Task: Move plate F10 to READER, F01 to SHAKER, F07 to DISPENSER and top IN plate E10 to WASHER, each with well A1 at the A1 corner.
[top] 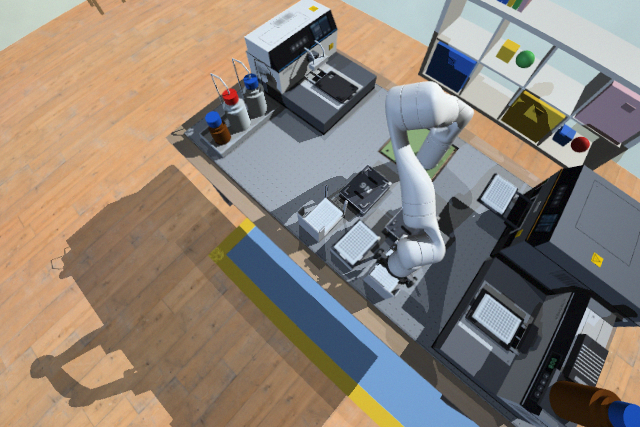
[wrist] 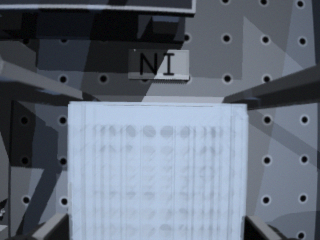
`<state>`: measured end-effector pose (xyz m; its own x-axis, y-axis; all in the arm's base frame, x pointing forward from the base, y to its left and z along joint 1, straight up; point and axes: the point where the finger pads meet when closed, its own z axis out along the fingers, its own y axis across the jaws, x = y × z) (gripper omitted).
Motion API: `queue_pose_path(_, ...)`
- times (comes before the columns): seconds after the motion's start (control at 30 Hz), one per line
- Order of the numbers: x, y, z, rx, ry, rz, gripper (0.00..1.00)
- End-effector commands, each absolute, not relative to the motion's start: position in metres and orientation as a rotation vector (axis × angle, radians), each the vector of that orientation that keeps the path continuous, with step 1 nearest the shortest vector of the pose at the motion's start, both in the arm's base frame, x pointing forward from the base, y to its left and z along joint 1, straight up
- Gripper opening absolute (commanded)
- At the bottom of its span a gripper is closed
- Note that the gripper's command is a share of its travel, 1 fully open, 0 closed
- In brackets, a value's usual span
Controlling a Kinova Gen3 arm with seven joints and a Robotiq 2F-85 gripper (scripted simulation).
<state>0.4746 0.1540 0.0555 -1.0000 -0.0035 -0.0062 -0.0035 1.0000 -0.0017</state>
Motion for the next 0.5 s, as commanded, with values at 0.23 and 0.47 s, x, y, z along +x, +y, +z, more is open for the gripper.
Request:
queue_pose_path(0.23, 0.4751, 0.1543, 0.0621, -0.005, 3.133, -0.002, 0.94)
queue_pose_path(0.47, 0.4751, 0.1543, 0.0667, -0.005, 3.133, -0.002, 0.94)
